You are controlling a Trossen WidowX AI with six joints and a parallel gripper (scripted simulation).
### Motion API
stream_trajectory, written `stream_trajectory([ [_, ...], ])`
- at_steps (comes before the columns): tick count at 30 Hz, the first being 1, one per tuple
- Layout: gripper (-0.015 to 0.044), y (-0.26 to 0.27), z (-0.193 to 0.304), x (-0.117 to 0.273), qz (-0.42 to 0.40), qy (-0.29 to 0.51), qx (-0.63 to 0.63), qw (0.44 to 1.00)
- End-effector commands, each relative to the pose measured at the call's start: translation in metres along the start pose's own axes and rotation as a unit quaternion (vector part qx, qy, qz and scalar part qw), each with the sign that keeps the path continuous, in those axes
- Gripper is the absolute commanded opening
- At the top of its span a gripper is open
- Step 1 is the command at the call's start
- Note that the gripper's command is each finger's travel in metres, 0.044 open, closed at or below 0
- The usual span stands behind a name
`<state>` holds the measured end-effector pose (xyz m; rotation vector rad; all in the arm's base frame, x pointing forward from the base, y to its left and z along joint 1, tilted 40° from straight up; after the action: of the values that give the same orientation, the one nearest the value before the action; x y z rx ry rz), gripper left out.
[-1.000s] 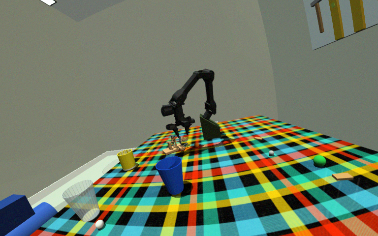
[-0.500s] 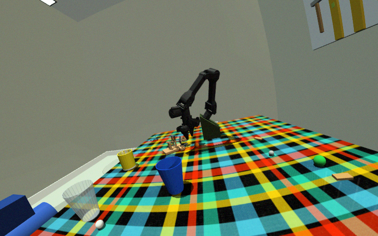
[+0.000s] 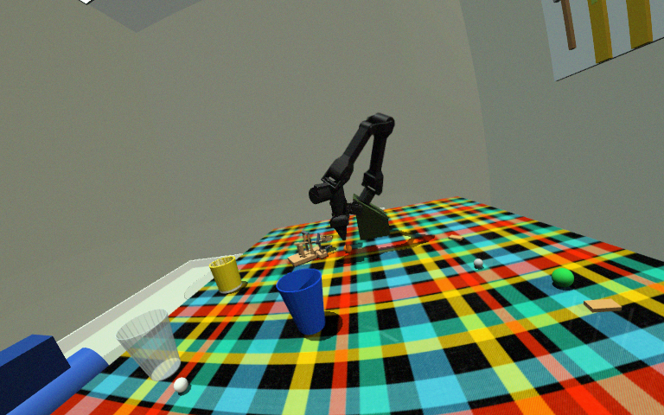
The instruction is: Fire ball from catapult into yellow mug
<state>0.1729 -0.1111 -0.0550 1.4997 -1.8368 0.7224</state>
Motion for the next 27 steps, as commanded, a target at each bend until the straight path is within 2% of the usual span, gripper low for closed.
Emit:
stream_trajectory([
  [1,0.03,0.002,-0.002,-0.003,0.001,-0.003,0.007,1.0],
  [27,0.03,0.003,-0.002,-0.046,0.001,-0.004,0.007,1.0],
])
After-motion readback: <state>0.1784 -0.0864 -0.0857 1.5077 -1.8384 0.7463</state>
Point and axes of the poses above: the point midway between the two fingers, 35 mm back from their tips, its own x axis back along the fingers, its own y axis across the jaws, z = x × y, the point moved 6 cm from there along x, back along the fingers
